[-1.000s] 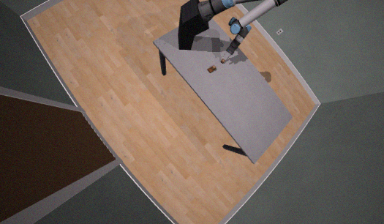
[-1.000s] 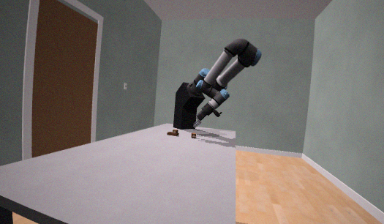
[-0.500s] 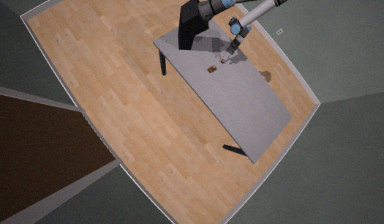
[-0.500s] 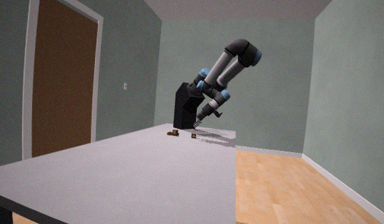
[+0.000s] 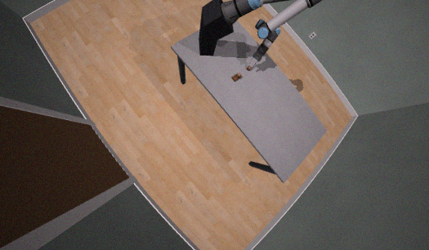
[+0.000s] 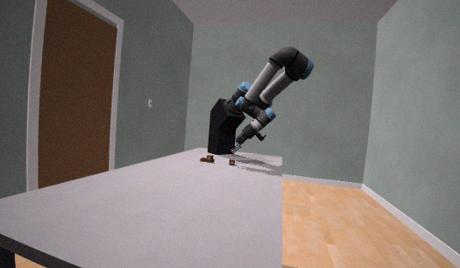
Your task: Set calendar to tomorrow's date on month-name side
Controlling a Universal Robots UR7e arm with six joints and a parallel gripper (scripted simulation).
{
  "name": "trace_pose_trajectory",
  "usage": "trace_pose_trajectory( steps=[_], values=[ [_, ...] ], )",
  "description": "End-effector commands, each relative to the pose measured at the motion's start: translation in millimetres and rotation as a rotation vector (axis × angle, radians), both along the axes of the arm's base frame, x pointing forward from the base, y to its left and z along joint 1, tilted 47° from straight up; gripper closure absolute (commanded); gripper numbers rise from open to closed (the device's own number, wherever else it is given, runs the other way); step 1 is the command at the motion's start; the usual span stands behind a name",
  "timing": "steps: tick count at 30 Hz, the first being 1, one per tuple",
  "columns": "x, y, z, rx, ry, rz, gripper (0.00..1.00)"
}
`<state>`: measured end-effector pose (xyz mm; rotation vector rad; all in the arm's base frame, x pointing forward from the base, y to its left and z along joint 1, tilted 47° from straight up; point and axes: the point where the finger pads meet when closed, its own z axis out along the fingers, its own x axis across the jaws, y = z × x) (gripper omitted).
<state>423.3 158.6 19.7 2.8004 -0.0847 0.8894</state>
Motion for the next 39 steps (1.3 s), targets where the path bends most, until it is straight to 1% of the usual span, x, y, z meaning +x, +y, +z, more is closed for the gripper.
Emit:
trace_pose_trajectory(
  steps=[1, 10, 25, 39],
  values=[
    [1.9, 2, -2.3, 0.000, -0.001, 0.000, 0.10],
    [6.1, 7, -8.3, 0.000, -0.001, 0.000, 0.10],
    [19.5, 22, -27.5, 0.000, -0.001, 0.000, 0.10],
    [29.1, 33, -41.1, 0.000, -0.001, 0.000, 0.10]
  ],
)
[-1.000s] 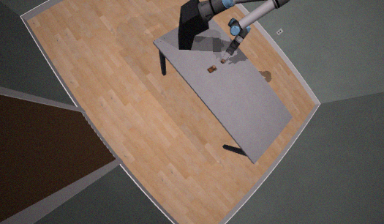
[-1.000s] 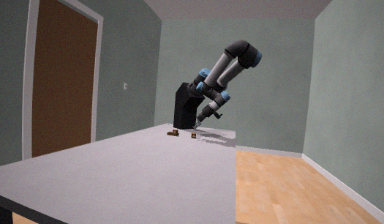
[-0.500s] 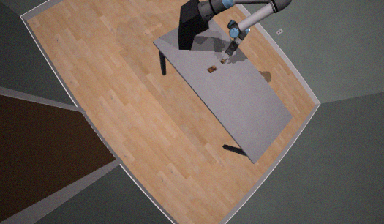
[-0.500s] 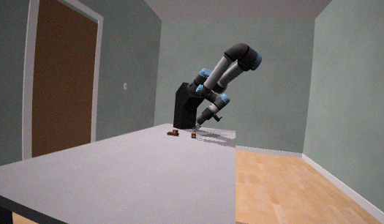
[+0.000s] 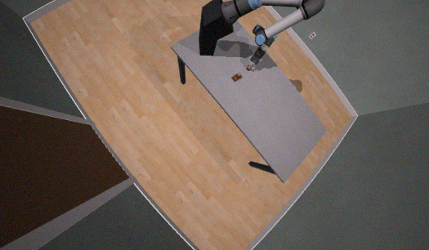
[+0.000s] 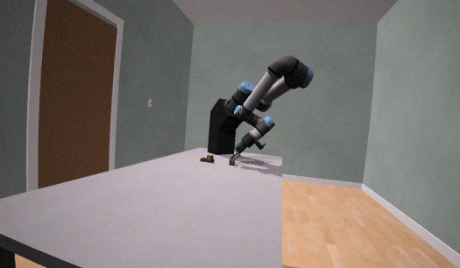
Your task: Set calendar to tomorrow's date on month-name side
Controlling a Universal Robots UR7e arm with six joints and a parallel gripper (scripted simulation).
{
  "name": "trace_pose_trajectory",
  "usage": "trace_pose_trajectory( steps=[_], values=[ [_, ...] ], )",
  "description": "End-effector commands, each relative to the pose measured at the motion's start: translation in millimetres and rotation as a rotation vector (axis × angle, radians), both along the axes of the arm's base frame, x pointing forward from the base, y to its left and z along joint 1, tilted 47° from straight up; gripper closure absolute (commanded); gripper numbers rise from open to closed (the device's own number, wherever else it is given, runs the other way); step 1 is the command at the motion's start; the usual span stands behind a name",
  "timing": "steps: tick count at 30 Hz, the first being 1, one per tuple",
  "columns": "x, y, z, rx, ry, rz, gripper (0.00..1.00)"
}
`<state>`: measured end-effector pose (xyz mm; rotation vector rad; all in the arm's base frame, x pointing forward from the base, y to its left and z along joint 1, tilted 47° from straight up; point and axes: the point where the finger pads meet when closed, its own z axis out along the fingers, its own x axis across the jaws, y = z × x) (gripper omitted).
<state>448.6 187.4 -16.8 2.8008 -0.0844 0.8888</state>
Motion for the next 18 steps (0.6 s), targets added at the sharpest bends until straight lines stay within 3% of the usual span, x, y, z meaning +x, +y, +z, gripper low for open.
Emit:
trace_pose_trajectory(
  steps=[1, 18],
  values=[
    [4.4, 4.5, -5.5, 0.000, -0.001, 0.000, 0.10],
    [7.5, 8.0, -9.9, 0.000, -0.001, 0.000, 0.10]
  ],
)
